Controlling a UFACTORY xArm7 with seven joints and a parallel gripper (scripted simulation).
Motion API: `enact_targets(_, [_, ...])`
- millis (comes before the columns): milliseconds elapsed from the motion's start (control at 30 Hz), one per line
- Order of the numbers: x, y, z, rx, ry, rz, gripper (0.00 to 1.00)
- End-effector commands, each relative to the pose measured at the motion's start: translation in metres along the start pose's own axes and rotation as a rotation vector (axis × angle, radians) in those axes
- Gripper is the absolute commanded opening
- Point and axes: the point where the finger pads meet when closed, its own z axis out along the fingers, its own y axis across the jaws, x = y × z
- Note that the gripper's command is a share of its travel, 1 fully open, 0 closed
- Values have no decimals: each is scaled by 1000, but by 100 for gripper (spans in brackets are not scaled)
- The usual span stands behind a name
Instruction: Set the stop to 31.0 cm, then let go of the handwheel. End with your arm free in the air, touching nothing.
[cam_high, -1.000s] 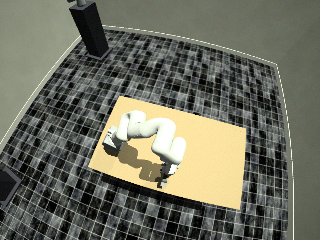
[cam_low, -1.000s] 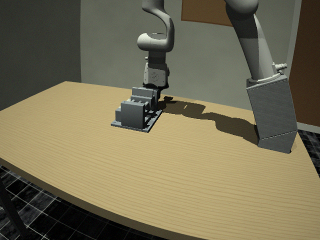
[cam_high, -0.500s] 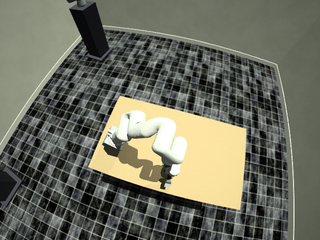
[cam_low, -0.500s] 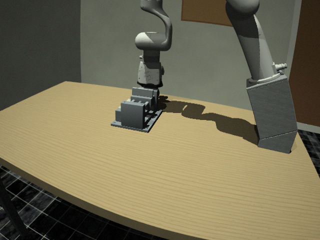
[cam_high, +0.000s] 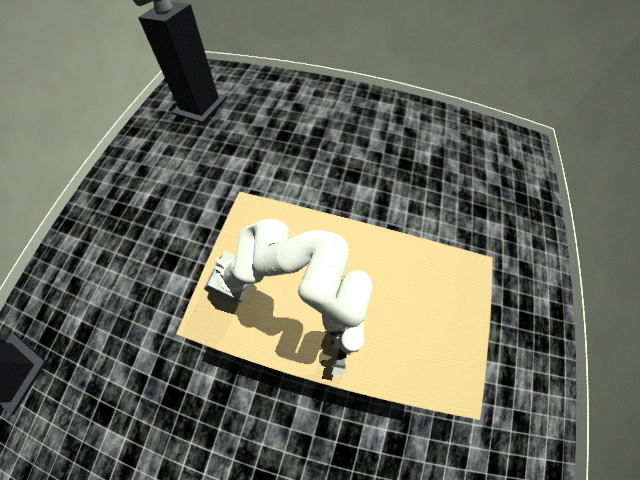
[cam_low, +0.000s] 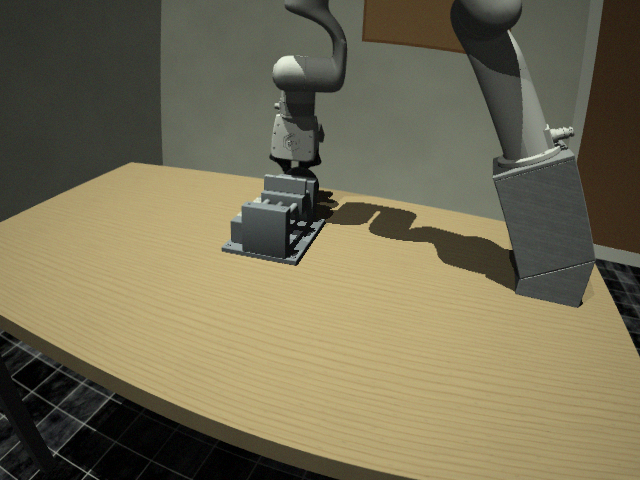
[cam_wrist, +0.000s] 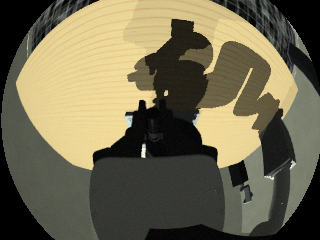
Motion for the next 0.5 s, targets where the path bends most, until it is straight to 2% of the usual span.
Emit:
enact_targets(0, [1, 0, -7, -5, 1, 1, 6])
enact_targets(467, [1, 4, -20, -5, 1, 1, 6])
